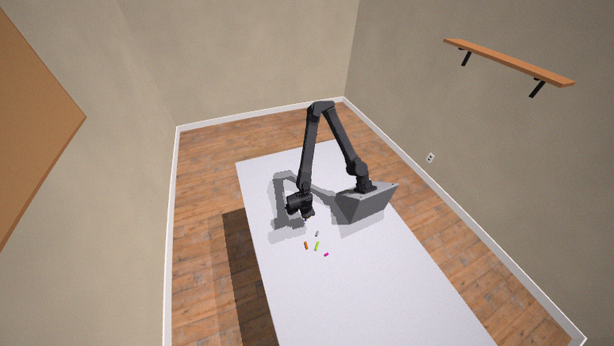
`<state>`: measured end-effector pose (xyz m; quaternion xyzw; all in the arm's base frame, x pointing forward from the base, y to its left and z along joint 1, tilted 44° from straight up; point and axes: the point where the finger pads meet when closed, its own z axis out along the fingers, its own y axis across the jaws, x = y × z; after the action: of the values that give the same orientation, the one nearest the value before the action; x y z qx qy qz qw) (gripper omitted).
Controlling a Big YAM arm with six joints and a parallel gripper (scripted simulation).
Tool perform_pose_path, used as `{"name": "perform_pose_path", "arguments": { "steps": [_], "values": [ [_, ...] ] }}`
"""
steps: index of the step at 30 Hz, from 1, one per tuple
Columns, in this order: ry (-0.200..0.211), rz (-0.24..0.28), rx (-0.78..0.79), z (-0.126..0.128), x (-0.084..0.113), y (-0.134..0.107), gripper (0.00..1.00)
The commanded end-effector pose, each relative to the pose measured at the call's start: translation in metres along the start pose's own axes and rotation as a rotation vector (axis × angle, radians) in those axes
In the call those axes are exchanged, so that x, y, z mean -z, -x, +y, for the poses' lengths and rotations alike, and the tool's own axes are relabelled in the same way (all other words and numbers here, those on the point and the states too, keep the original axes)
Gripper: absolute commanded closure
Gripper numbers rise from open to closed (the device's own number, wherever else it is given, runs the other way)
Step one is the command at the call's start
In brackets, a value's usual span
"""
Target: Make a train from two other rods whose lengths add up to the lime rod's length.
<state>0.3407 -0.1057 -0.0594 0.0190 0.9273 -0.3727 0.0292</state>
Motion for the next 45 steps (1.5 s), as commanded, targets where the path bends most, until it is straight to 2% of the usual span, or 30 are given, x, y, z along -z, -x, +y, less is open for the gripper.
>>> {"name": "perform_pose_path", "arguments": {
  "steps": [1, 6, 7, 15, 18, 45],
  "values": [
    [0.000, -0.002, 0.013, -0.002, -0.008, 0.002, 0.76],
    [0.000, -0.002, 0.014, -0.002, -0.012, 0.002, 0.76],
    [0.000, -0.015, 0.001, -0.005, -0.010, 0.007, 0.76],
    [0.001, -0.002, 0.014, -0.002, -0.021, 0.002, 0.76],
    [0.001, -0.012, 0.004, -0.004, -0.020, 0.006, 0.76],
    [0.001, -0.003, 0.015, -0.002, -0.022, 0.003, 0.76]
  ]
}}
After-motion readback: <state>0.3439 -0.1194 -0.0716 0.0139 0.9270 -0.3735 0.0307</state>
